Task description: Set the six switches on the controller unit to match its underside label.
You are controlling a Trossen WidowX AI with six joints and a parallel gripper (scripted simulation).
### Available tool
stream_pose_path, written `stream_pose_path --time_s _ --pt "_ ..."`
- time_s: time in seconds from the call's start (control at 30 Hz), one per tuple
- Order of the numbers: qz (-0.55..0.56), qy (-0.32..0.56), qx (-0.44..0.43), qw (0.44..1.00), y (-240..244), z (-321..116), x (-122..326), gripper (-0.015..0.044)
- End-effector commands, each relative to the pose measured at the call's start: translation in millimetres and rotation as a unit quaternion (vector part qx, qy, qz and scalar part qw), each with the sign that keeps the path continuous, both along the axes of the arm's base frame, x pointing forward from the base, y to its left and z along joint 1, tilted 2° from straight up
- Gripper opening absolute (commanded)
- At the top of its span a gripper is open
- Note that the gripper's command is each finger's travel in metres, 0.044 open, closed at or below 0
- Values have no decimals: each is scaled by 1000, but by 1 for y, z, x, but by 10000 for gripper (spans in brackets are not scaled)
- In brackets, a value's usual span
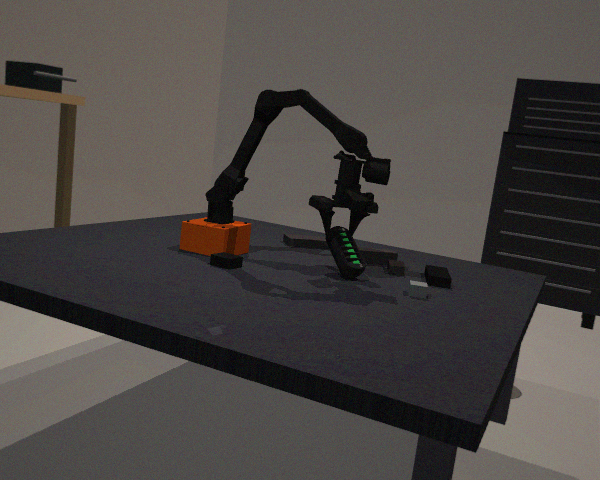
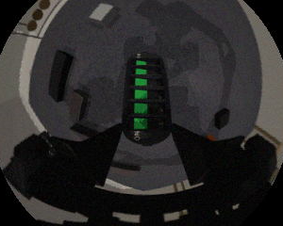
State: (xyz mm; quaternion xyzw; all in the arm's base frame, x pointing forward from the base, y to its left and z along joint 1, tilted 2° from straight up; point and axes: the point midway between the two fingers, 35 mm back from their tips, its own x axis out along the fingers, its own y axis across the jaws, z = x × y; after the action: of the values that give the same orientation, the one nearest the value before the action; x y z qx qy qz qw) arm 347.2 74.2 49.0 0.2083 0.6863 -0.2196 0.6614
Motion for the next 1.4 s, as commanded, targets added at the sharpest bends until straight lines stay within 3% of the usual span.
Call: stream_pose_path --time_s 0.0,1.37 --pt "-1 -7 1 1000 -5 4 8 338" --pt "-2 31 27 999 -23 19 34 338"
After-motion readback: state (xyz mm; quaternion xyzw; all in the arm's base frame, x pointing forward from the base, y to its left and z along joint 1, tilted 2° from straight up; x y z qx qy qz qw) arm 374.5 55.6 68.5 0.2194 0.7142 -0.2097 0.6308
